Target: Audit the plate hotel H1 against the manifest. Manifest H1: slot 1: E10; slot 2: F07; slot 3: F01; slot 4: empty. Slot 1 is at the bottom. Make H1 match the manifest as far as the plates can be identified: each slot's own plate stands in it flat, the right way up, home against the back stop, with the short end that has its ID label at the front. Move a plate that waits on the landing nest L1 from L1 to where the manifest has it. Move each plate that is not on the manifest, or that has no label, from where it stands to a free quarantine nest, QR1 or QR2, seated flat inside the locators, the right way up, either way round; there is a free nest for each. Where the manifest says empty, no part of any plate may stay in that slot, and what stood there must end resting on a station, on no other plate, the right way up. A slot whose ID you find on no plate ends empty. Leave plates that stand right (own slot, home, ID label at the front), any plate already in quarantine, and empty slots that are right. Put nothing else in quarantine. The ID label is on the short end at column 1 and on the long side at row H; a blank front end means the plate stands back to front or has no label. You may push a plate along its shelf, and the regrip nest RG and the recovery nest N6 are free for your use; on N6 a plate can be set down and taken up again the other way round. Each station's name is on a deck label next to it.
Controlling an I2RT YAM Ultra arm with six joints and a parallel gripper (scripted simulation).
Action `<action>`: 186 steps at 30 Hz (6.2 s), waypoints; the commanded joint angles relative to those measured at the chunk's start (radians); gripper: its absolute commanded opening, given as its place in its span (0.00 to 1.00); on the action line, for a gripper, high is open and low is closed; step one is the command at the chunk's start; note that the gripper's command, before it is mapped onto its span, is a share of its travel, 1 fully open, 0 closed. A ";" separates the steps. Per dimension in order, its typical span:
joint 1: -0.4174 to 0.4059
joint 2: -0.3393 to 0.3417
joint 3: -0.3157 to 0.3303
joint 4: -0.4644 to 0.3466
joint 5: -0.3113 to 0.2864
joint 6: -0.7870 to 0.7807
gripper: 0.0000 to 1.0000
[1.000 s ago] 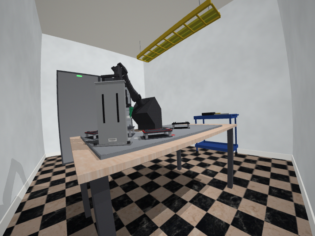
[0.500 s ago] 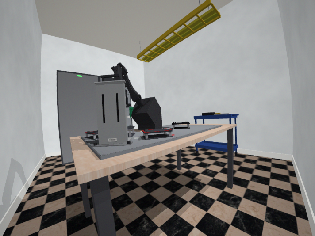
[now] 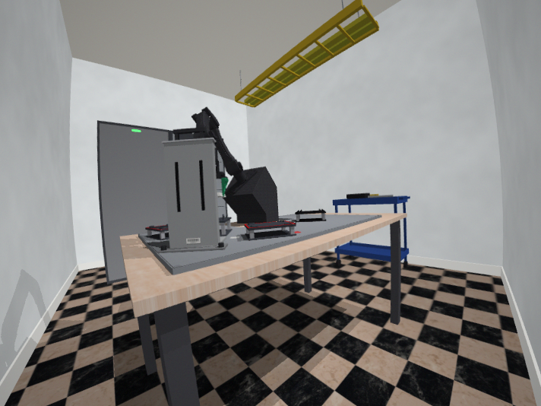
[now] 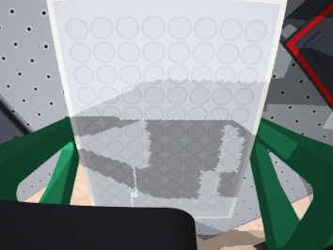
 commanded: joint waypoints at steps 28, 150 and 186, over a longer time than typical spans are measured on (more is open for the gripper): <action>0.169 -0.139 0.178 -0.335 0.109 0.141 0.87; 0.706 0.765 0.965 -0.609 0.385 2.130 0.87; 0.568 0.851 0.789 -0.263 0.328 1.953 0.87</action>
